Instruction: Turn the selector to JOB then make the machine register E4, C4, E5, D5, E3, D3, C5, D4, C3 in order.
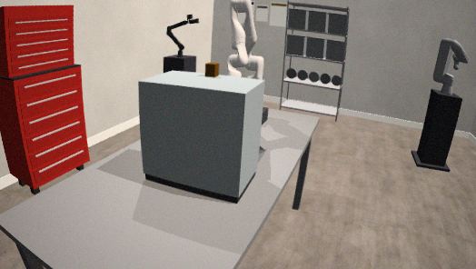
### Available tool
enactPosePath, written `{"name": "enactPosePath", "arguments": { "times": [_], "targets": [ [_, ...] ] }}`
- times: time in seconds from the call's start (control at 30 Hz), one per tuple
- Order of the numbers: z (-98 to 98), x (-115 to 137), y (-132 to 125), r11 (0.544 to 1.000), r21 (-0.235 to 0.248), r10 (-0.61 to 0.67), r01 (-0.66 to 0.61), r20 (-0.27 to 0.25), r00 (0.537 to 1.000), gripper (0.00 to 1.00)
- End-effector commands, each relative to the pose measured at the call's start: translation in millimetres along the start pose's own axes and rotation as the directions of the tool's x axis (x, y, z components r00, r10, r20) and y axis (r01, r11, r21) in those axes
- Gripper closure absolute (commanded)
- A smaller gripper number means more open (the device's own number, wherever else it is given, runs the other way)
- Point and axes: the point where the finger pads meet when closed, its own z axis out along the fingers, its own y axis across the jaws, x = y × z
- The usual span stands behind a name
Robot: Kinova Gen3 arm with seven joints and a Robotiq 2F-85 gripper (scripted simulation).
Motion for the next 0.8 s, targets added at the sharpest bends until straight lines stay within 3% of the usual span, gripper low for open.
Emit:
{"name": "enactPosePath", "arguments": {
  "times": [0.0,0.17,0.47,0.77],
  "targets": [
    [-3.1,0,-1,1.000,0.002,0.003,-0.003,0.002,1.000,0.90],
    [-3.1,0,1,1.000,-0.001,0.003,-0.003,0.002,1.000,0.90],
    [-3.2,-1,33,1.000,-0.005,0.004,-0.004,0.002,1.000,0.90],
    [-2.2,-1,36,1.000,-0.003,0.004,-0.004,0.002,1.000,0.90]
  ]
}}
